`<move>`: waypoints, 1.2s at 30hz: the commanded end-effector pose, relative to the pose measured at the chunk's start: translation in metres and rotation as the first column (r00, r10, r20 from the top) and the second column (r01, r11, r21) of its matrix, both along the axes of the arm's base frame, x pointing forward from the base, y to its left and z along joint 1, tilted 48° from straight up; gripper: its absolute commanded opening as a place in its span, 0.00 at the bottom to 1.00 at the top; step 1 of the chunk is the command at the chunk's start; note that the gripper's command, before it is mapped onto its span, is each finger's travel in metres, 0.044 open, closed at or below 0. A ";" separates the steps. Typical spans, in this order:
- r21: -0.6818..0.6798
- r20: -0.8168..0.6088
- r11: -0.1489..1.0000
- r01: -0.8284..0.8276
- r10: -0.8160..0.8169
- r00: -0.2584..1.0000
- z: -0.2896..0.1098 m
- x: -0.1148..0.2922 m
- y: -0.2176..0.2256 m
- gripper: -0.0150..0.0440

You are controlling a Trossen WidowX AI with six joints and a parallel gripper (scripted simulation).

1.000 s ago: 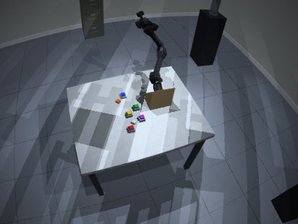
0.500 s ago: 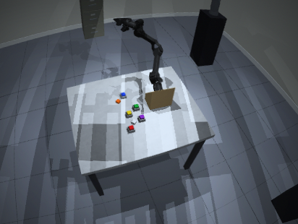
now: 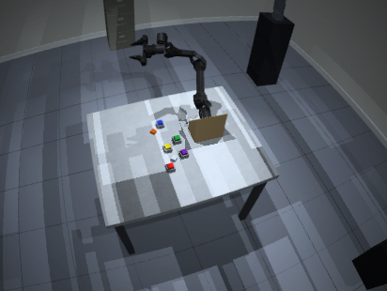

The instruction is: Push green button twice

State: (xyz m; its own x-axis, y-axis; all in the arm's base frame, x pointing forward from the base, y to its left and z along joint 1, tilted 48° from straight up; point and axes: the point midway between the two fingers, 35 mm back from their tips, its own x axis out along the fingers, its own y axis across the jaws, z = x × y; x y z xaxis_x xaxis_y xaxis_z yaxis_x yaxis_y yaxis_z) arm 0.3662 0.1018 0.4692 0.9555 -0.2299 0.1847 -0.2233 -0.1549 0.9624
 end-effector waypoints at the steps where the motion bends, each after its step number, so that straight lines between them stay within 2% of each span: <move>1: -0.216 -0.224 0.976 -0.026 -0.024 0.974 -0.070 0.024 0.016 0.93; 9: -0.553 -0.600 0.793 -0.254 -0.168 0.782 -0.214 0.033 0.024 0.93; 13: -0.626 -0.730 0.643 -0.442 -0.283 0.623 -0.285 0.018 0.017 0.93; 16: -0.616 -0.788 0.512 -0.599 -0.384 0.482 -0.336 -0.001 0.005 0.93; 19: -0.539 -0.805 0.376 -0.754 -0.493 0.329 -0.382 -0.029 -0.011 0.93; 22: -0.390 -0.776 0.245 -0.888 -0.606 0.174 -0.421 -0.064 -0.031 0.93; 26: -0.083 -0.659 0.102 -0.991 -0.752 -0.022 -0.459 -0.121 -0.065 0.93; 29: 0.209 -0.511 0.039 -0.977 -0.848 -0.143 -0.473 -0.170 -0.094 0.93; 30: 0.265 -0.479 0.033 -0.964 -0.863 -0.161 -0.473 -0.179 -0.099 0.93; 36: 0.277 -0.472 0.032 -0.960 -0.866 -0.165 -0.474 -0.181 -0.101 0.93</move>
State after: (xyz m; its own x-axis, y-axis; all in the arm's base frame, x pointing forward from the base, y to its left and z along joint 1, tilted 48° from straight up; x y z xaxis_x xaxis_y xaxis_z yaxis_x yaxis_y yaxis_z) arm 0.1916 0.0044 -0.0039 0.0422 -0.7308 -0.6813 0.0130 0.6823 -0.7310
